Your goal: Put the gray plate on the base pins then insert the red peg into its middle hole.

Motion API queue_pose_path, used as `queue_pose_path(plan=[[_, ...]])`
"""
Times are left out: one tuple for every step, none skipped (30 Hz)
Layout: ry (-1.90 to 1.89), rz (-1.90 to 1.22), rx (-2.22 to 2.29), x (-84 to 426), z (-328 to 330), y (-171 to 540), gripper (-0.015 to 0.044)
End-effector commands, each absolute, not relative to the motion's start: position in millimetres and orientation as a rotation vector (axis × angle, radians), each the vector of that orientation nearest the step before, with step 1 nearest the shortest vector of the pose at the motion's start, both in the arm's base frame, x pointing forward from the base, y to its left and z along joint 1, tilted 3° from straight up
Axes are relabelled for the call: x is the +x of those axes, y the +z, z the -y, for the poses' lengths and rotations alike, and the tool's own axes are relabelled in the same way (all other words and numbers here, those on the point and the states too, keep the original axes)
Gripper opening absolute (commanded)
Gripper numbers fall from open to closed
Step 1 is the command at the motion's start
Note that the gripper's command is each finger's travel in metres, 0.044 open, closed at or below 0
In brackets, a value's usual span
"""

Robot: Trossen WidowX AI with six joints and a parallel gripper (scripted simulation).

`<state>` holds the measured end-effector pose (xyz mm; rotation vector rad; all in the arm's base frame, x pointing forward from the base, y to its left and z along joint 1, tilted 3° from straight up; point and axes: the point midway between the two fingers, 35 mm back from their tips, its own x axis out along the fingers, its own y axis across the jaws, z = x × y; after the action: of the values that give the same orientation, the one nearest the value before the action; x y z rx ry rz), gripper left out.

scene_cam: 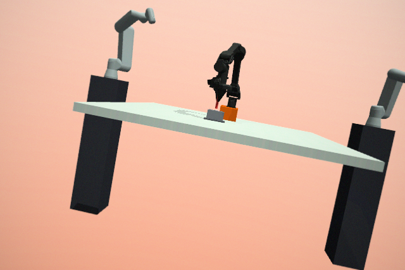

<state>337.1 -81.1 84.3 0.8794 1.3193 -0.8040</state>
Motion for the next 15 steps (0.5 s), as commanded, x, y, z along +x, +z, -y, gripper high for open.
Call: queue_pose_path(plan=[[-0.802, -1.325, 0.879, 336.6, 80.2, 78.0, 0.0000], [-0.801, -1.326, 0.879, 336.6, 80.0, 76.5, 0.0000], [-0.801, -1.326, 0.879, 336.7, 79.8, 74.9, 0.0000], [-0.800, -1.327, 0.878, 336.7, 79.7, 73.3, 0.0000], [-0.799, -1.327, 0.878, 336.8, 79.5, 71.8, 0.0000], [-0.799, -1.328, 0.878, 336.8, 79.3, 70.6, 0.0000], [-0.799, -1.328, 0.878, 336.8, 79.2, 69.9, 0.0000], [-0.798, -1.328, 0.878, 336.9, 79.3, 69.8, 0.0000], [-0.798, -1.328, 0.878, 337.0, 79.3, 69.9, 0.0000], [-0.800, -1.327, 0.878, 337.0, 79.5, 70.5, 0.0000], [-0.801, -1.326, 0.878, 337.0, 79.8, 71.2, 0.0000], [-0.802, -1.325, 0.877, 337.0, 80.0, 71.9, 0.0000], [-0.804, -1.324, 0.877, 337.0, 80.2, 72.5, 0.0000], [-0.804, -1.324, 0.877, 337.0, 80.2, 72.5, 0.0000], [-0.804, -1.324, 0.877, 337.0, 80.2, 72.5, 0.0000]])
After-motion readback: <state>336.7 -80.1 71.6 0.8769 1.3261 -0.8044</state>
